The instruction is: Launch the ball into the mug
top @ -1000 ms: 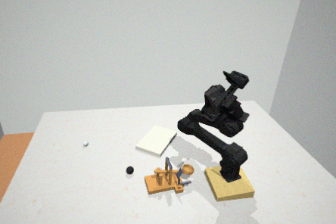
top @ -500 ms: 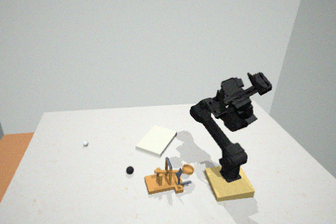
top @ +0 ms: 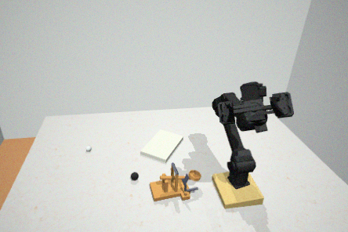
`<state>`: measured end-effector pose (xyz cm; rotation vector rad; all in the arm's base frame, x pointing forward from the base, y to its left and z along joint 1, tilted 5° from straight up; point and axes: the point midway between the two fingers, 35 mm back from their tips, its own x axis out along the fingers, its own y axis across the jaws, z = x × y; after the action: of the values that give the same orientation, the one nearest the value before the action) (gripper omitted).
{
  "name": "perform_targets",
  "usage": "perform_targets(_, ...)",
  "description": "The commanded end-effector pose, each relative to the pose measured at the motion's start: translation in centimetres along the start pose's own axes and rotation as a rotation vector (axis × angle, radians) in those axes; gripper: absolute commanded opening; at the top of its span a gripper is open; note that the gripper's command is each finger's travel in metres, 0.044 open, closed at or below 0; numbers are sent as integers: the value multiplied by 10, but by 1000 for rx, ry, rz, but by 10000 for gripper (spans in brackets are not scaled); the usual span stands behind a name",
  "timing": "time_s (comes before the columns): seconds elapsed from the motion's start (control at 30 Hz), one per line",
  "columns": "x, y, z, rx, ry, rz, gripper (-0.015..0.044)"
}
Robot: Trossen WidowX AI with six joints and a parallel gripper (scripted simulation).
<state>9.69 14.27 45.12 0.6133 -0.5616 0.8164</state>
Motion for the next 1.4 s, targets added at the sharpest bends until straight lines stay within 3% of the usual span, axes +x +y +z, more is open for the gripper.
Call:
perform_targets(0.0, 13, -4, -15, -107, 69, -22, 440)
perform_targets(0.67, 48, -86, -103, -532, 528, -221, 440)
perform_targets(1.37, 15, -213, -136, -701, 979, -520, 440)
